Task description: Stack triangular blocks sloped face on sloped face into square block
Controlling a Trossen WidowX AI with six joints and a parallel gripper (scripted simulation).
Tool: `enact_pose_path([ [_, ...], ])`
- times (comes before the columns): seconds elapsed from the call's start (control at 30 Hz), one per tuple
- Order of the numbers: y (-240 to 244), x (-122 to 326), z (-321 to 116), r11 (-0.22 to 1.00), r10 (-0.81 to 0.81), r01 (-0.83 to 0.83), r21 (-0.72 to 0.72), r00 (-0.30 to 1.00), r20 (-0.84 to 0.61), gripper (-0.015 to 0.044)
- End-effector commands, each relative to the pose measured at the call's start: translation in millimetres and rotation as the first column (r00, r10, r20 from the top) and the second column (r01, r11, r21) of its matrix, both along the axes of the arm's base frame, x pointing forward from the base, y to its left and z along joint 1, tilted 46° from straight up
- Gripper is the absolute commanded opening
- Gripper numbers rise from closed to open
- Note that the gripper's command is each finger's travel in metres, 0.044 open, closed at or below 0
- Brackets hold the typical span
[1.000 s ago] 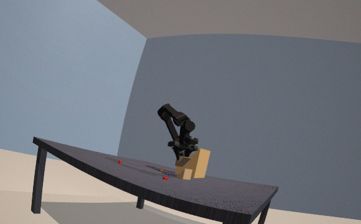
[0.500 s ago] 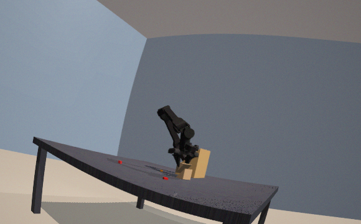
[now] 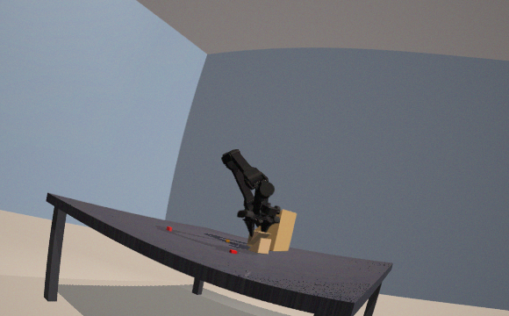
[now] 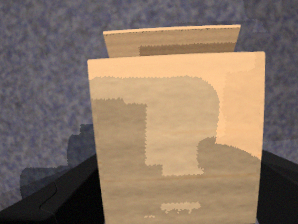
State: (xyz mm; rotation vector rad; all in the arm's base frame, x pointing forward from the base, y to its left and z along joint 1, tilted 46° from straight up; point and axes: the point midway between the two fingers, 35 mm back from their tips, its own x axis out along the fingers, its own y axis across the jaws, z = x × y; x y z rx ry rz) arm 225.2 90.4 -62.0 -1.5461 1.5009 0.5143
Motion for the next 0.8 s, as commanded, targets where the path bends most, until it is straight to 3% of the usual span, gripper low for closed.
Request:
enact_pose_path([
  [0.0, 0.1, 0.5, 0.4, 1.0, 0.006, -0.006, -0.002, 1.0, 0.004, 0.0],
  [0.77, -1.6, 2.6, -5.0, 1.0, 0.01, -0.01, -0.003, 1.0, 0.007, 0.0],
])
